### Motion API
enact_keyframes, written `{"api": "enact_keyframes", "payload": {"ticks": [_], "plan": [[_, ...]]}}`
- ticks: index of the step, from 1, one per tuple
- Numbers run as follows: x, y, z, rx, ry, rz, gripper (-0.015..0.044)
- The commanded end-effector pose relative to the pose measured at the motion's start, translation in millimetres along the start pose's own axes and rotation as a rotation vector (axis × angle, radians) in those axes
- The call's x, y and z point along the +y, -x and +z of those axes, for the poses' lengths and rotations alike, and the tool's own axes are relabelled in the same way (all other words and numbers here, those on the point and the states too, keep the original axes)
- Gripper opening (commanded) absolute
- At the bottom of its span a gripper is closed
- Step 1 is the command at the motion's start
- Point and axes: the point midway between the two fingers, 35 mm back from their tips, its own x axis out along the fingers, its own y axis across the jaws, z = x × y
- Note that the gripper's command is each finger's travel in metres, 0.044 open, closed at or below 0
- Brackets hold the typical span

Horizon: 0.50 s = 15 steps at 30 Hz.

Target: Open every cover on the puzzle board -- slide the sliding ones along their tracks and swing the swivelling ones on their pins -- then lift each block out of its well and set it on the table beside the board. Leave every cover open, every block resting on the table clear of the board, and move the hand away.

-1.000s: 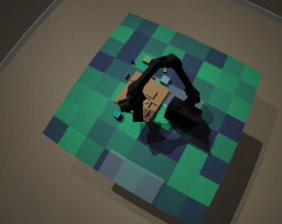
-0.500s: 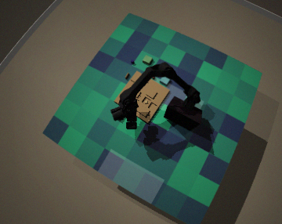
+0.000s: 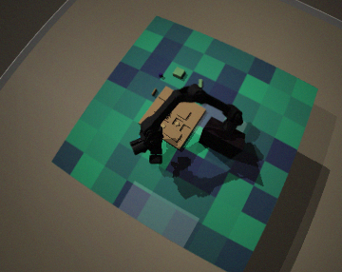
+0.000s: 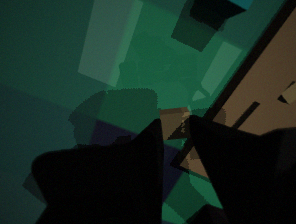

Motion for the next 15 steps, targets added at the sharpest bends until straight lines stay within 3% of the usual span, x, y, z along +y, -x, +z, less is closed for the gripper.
{"api": "enact_keyframes", "payload": {"ticks": [1,15], "plan": [[1.5,-6.6,1.8,0.000,-0.005,0.002,0.0080],[1.2,-29.9,4.0,-0.001,-0.005,0.002,0.0080]]}}
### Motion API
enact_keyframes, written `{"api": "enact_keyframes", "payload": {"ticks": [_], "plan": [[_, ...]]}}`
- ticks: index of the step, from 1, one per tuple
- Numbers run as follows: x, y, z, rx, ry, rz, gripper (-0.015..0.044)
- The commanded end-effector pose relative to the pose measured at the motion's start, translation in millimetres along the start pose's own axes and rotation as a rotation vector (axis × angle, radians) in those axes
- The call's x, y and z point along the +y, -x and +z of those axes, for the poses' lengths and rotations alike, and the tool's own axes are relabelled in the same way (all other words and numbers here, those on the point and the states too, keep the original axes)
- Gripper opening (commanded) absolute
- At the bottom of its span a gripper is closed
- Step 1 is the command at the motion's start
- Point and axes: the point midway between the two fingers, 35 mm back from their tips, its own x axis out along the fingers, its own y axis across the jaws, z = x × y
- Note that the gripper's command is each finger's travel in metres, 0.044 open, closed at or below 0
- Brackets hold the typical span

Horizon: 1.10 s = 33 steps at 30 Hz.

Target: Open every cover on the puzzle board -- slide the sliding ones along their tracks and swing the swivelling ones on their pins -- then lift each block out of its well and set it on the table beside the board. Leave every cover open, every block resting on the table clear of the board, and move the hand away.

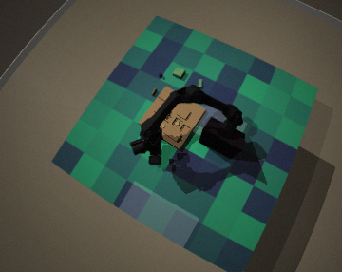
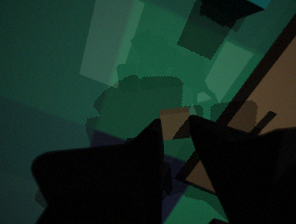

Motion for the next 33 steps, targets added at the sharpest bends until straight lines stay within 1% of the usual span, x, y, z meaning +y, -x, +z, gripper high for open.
{"api": "enact_keyframes", "payload": {"ticks": [1,33], "plan": [[0.1,-9.0,-0.6,0.003,0.008,-0.005,0.0080],[-1.4,-62.0,-2.1,0.005,0.007,-0.009,0.0080]]}}
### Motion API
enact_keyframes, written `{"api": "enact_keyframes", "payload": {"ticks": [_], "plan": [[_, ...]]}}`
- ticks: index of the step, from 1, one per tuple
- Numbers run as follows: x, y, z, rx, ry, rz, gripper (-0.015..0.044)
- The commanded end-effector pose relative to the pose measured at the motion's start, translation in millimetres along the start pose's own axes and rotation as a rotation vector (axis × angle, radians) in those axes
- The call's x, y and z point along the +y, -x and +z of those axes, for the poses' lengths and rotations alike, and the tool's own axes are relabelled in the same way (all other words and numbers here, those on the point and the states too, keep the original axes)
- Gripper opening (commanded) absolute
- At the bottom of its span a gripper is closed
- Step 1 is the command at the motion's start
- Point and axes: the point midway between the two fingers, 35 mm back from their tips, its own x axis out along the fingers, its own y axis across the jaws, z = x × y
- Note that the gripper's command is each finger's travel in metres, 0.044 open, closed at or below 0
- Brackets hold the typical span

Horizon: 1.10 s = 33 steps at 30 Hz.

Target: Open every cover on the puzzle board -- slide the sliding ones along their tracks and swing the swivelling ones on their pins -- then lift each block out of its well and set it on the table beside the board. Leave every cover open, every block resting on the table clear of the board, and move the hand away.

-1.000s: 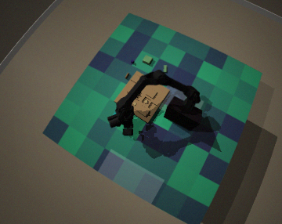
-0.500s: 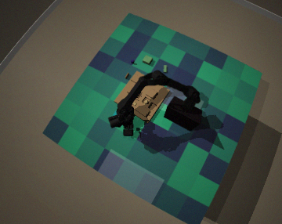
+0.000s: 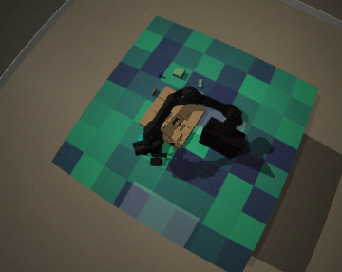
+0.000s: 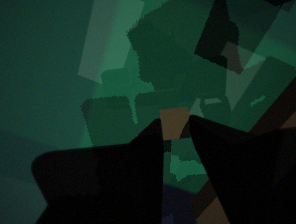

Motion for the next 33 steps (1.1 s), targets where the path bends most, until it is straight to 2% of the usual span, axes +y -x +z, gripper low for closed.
{"api": "enact_keyframes", "payload": {"ticks": [1,17,30,31,33], "plan": [[0.1,-8.8,-2.2,0.004,0.008,-0.006,0.0080],[-0.4,-28.7,-5.2,0.006,0.008,-0.008,0.0080],[-0.6,-25.2,-4.0,0.005,0.000,-0.004,0.0421],[-0.6,-23.6,-3.8,0.005,0.000,-0.004,0.0440],[-0.4,-17.9,-3.2,0.005,0.001,-0.003,0.0440]]}}
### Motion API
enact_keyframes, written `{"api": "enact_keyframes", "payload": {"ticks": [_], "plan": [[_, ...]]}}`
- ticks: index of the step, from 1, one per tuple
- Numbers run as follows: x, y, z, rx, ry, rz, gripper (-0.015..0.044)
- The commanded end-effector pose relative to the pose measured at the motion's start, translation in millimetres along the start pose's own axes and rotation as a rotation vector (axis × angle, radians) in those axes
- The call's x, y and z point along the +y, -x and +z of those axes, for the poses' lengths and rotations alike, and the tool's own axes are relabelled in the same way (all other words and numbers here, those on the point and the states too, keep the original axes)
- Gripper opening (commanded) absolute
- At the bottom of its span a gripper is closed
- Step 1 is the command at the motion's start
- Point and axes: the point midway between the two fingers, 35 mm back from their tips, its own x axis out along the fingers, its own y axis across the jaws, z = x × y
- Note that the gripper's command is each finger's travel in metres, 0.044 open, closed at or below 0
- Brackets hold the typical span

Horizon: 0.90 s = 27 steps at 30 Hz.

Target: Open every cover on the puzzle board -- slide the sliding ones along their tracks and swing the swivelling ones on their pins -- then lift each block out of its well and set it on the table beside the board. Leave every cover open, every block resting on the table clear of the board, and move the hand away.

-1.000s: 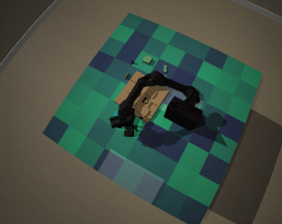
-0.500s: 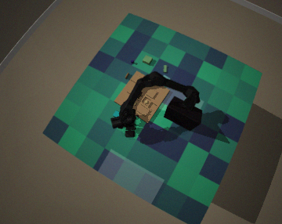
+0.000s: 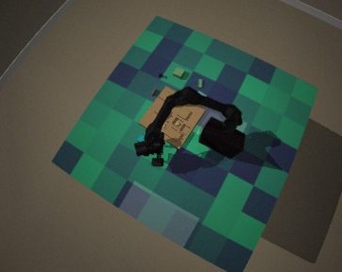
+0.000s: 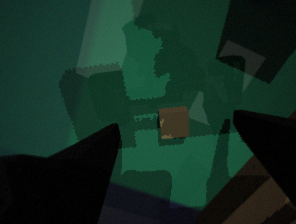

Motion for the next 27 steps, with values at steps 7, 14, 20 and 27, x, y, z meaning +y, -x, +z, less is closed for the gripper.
{"api": "enact_keyframes", "payload": {"ticks": [7,14,20,27], "plan": [[0.8,28.9,2.5,-0.004,-0.002,0.004,0.0440],[1.2,51.6,2.1,-0.004,0.000,0.004,0.0440],[1.6,71.3,0.4,-0.004,0.002,0.003,0.0440],[-6.8,77.4,-1.8,-0.004,-0.056,0.004,0.0361]]}}
